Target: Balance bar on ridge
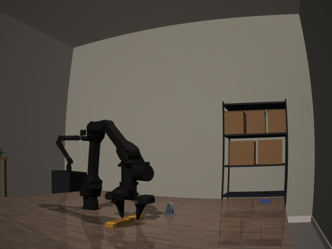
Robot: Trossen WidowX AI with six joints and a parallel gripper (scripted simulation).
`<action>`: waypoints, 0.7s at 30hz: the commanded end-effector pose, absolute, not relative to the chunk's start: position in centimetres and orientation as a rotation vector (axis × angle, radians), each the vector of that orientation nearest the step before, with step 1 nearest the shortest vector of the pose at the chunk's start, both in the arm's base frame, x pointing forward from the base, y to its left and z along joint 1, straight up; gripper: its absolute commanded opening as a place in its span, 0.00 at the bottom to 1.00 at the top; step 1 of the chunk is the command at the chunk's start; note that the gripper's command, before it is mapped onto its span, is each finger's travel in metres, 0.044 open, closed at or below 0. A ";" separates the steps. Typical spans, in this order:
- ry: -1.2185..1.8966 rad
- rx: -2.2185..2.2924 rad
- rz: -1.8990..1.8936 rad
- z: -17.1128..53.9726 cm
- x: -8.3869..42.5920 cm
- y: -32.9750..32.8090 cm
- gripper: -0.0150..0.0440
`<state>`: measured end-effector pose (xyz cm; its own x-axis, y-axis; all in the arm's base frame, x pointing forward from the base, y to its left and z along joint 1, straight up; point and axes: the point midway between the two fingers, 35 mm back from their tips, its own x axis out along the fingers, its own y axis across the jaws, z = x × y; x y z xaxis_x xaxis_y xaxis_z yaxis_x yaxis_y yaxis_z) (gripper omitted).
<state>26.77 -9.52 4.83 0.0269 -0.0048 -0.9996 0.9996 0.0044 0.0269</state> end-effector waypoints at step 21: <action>1.190 1.215 -1.190 4.8 26.8 -9.5 0.43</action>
